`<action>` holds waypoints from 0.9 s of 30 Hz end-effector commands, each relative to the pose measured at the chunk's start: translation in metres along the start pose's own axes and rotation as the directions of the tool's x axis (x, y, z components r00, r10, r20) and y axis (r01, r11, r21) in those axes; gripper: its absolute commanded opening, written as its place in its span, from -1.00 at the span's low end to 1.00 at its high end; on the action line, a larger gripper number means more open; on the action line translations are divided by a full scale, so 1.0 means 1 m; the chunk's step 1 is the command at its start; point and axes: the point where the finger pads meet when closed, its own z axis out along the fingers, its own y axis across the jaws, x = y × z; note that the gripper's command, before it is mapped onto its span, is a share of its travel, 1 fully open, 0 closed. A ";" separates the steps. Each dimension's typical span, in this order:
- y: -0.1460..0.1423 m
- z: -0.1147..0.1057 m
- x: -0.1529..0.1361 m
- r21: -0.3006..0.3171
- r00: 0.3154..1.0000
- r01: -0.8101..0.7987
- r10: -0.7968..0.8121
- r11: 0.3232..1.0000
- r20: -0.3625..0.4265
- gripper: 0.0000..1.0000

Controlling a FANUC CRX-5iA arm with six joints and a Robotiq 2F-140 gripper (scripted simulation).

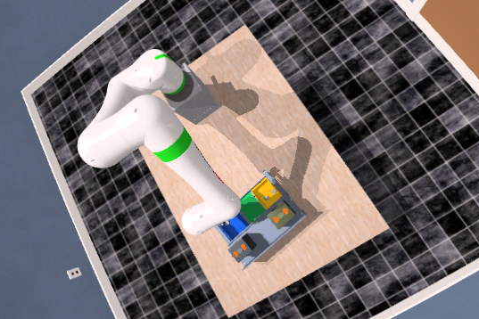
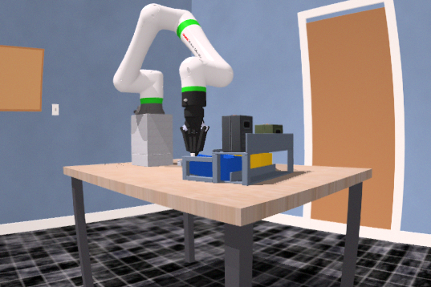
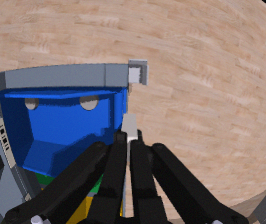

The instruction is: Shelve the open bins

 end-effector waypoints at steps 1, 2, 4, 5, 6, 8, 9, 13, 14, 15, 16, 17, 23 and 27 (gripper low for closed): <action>-0.002 0.000 0.000 0.000 1.000 0.000 0.000 1.000 0.000 -1.00; -0.002 0.000 0.000 0.000 1.000 0.000 0.000 1.000 0.000 -1.00; -0.002 0.000 0.000 0.000 1.000 0.000 0.000 1.000 0.000 -1.00; -0.002 0.000 0.000 0.000 1.000 0.000 0.000 1.000 0.000 -1.00; -0.003 0.000 0.000 0.000 1.000 0.000 0.000 1.000 0.000 -1.00; -0.003 0.000 0.000 0.000 1.000 0.000 0.000 1.000 0.000 -1.00; -0.004 0.000 0.000 0.000 1.000 0.000 0.000 1.000 0.000 -1.00; -0.005 0.000 0.000 0.000 1.000 0.000 0.000 1.000 0.000 -1.00; -0.005 0.000 0.000 0.000 1.000 0.000 0.000 1.000 0.000 -1.00; -0.005 0.000 0.000 0.000 1.000 0.000 0.000 1.000 0.000 -1.00; -0.005 0.000 0.000 0.000 1.000 0.000 0.000 1.000 0.000 -1.00; -0.006 0.000 0.000 0.000 1.000 0.000 0.000 1.000 0.000 -1.00; -0.006 0.000 0.000 0.000 1.000 0.000 0.000 1.000 0.000 -1.00; -0.007 0.000 0.000 0.000 1.000 0.000 0.000 1.000 0.000 -1.00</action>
